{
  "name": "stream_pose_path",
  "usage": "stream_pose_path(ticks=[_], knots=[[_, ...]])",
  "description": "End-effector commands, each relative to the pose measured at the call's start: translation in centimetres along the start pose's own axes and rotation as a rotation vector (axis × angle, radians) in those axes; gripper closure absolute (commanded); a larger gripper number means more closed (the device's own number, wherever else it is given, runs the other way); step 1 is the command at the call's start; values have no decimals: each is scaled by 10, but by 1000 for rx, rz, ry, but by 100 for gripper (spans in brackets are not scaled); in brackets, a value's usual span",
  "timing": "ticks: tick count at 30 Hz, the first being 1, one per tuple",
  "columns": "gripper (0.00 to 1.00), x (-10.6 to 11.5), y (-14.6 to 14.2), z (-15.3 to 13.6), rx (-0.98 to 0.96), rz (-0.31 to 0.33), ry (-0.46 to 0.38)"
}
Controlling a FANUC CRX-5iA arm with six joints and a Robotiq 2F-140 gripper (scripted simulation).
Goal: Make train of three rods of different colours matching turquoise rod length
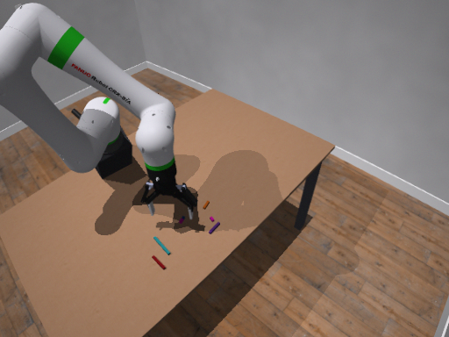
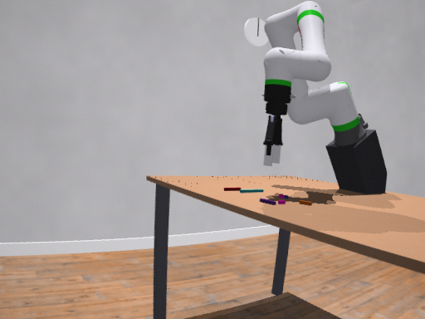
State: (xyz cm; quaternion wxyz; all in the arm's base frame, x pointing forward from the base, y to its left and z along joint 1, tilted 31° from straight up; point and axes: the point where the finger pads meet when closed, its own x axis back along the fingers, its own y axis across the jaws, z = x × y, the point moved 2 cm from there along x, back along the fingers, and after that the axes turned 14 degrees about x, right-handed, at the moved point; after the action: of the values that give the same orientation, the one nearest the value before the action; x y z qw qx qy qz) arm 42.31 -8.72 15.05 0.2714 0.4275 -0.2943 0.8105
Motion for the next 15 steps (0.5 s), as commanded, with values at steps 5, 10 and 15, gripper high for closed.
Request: stream_pose_path(ticks=[5,10,15], knots=[[0,-8,15,34,253,12,-50],[0,-11,23,51,377,17,-50],[0,-13,31,65,475,22,-47]])
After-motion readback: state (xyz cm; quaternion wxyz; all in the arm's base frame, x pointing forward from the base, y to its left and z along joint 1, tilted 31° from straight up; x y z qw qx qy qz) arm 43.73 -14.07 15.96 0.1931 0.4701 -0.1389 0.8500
